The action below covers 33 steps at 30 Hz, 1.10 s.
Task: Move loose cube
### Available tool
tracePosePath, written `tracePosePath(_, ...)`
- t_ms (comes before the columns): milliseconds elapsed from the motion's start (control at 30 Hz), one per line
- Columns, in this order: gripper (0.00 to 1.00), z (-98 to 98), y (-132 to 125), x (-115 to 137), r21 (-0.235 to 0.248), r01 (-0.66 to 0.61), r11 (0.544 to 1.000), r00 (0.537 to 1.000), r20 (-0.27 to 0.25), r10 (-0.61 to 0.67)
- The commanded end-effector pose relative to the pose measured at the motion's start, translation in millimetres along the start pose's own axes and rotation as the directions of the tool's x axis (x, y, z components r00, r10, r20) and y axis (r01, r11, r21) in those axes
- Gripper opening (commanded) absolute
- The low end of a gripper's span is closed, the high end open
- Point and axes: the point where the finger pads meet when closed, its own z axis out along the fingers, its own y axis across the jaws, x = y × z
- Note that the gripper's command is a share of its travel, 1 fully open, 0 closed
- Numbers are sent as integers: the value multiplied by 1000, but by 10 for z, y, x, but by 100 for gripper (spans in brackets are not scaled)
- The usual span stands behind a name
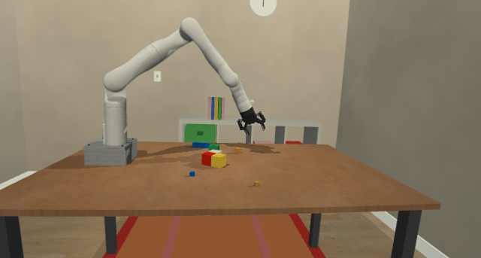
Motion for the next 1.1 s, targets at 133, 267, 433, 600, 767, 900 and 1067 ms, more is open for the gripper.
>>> tracePosePath(133,100,-65,-148,-11,32,17,999,1000,15,-17)
tracePosePath(267,100,-65,-148,-11,32,17,999,1000,15,-17)
tracePosePath(433,100,-175,-450,-82,99,44,994,998,47,-49)
tracePosePath(600,100,-175,-450,-82,99,44,994,998,47,-49)
tracePosePath(767,100,-295,-724,-159,162,65,985,994,76,-78)
tracePosePath(900,100,-295,-724,-159,162,65,985,994,76,-78)
tracePosePath(1067,100,-537,-1184,-317,268,93,959,984,123,-130)
